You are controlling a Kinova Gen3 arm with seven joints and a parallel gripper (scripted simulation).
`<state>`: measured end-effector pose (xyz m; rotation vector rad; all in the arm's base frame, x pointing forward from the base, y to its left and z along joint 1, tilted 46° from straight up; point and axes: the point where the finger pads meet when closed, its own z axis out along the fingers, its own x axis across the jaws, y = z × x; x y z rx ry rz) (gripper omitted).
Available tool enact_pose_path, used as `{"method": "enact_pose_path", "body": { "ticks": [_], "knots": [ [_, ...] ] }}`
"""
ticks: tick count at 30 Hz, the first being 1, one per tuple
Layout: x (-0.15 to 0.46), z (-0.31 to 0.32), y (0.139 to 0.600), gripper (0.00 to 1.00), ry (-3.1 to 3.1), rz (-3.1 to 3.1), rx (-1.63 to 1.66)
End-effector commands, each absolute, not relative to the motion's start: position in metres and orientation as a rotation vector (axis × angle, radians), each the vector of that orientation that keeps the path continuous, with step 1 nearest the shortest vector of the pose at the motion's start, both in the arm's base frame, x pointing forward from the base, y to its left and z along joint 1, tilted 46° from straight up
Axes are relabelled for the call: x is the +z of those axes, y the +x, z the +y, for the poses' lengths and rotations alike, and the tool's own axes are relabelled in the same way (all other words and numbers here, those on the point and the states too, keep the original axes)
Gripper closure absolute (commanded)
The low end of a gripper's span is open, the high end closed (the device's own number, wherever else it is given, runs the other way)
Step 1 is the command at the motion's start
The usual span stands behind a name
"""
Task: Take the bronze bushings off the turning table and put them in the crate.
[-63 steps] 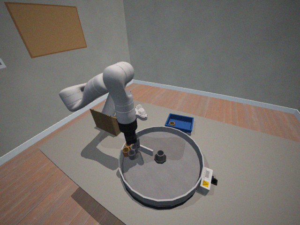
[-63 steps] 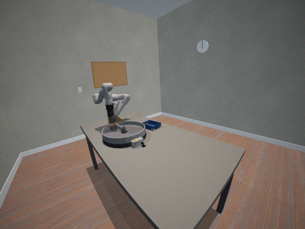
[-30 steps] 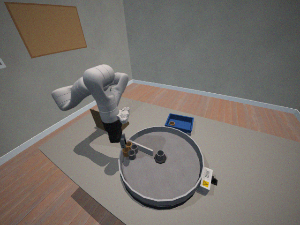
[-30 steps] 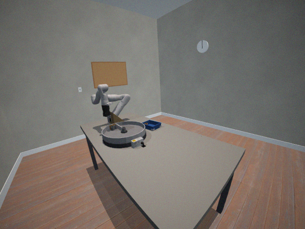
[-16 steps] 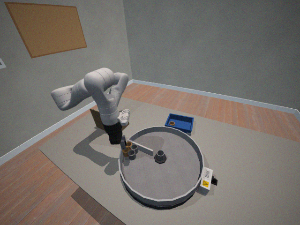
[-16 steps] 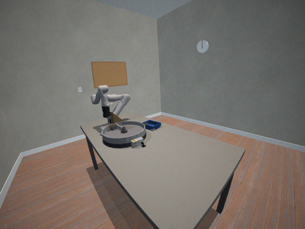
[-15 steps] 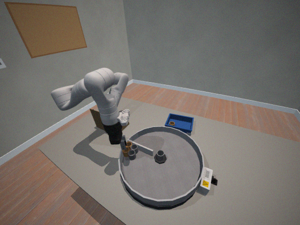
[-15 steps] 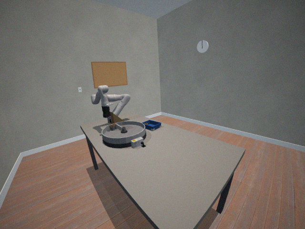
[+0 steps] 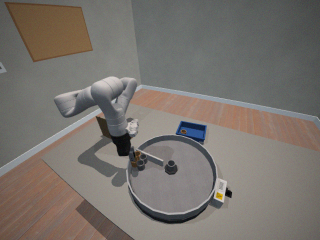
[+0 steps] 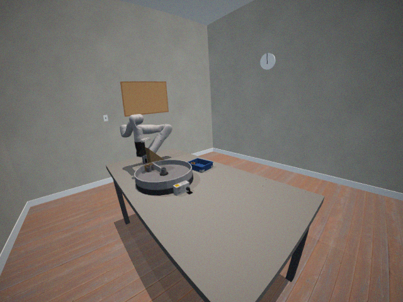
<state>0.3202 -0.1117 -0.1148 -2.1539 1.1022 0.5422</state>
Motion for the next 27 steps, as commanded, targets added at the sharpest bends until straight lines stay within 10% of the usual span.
{"method": "enact_pose_path", "body": {
  "ticks": [1,27],
  "knots": [
    [-0.115,-0.112,0.32,0.55,-2.153,1.103,0.541],
    [-0.127,-0.1,0.319,0.55,-2.149,1.105,0.542]
  ]
}}
